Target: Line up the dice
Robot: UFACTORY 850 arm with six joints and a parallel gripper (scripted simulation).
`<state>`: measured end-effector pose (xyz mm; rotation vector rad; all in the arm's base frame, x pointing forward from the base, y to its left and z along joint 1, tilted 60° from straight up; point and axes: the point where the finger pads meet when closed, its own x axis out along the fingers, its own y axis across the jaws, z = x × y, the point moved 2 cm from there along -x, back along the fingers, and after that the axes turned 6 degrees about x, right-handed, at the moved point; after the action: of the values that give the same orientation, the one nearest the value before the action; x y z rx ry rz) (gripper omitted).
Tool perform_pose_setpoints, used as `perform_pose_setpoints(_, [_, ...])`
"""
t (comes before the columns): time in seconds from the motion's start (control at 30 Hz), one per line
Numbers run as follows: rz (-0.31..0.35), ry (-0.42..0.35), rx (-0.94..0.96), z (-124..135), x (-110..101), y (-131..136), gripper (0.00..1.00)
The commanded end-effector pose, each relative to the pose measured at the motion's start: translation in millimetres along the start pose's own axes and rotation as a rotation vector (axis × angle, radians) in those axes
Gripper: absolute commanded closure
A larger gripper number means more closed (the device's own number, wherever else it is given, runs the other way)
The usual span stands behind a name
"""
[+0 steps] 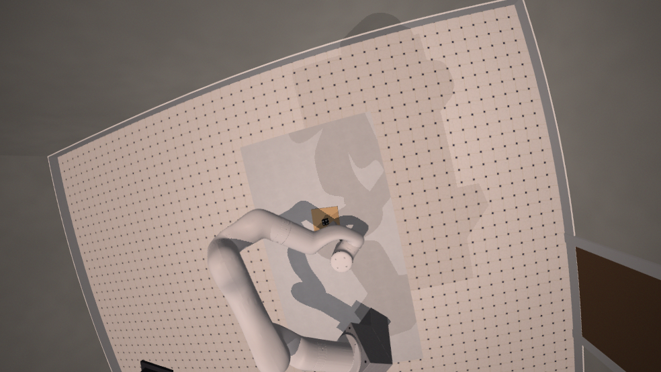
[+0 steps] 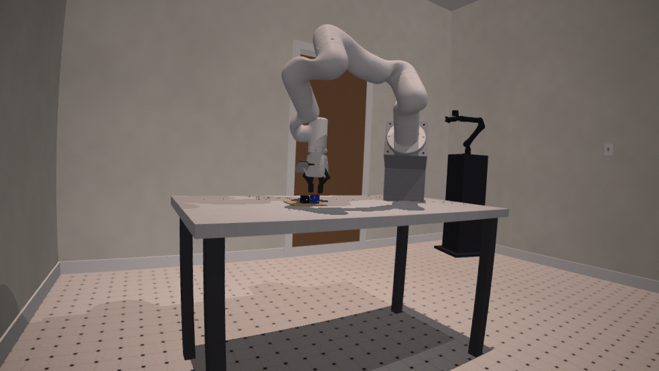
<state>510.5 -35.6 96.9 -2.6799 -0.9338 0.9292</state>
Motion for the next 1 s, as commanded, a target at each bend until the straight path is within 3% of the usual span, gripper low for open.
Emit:
perform_pose_setpoints(0.0, [0.001,0.0,0.0,-0.2,-0.3,0.3,0.53])
perform_pose_setpoints(0.53, [0.001,0.0,0.0,-0.2,0.8,0.3,0.53])
perform_pose_setpoints(0.97, [0.001,0.0,0.0,-0.2,18.5,0.3,0.53])
